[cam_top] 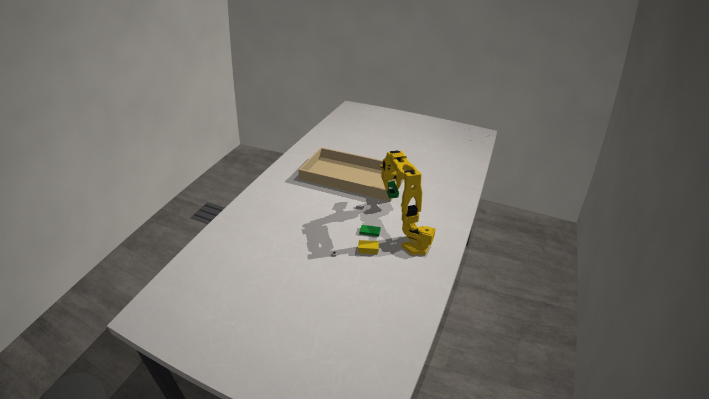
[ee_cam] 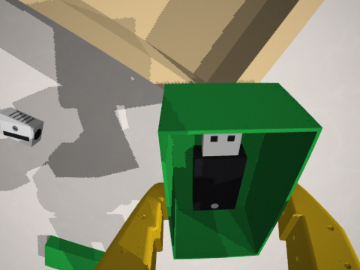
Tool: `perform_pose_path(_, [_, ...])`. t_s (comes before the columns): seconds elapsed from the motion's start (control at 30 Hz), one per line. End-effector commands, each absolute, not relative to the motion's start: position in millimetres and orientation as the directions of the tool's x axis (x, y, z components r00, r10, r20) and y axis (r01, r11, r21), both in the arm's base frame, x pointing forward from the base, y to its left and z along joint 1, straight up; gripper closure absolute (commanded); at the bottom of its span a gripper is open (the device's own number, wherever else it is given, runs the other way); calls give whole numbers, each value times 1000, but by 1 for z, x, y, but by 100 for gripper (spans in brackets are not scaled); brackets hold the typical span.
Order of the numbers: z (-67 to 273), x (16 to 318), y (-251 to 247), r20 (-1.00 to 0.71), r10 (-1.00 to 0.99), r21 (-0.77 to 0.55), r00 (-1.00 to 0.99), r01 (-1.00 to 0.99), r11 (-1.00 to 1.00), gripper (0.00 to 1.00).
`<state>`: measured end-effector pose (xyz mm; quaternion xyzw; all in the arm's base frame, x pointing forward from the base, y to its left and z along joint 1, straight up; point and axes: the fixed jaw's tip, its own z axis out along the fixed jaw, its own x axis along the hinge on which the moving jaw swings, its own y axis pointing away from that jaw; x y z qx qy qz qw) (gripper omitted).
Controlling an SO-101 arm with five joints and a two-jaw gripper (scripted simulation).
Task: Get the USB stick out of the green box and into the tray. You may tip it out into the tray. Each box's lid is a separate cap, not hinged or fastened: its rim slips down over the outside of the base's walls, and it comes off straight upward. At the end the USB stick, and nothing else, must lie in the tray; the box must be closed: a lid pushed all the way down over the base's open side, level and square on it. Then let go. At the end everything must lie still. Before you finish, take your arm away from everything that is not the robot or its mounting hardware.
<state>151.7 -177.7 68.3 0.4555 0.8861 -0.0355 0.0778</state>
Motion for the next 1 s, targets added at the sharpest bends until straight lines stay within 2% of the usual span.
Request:
perform_pose_path(0.0, [78, 159, -189, -263, 792, 14, -552, 818, 575, 80])
perform_pose_path(0.97, [110, 196, -237, -642, 635, 35, -429, 811, 584, 80])
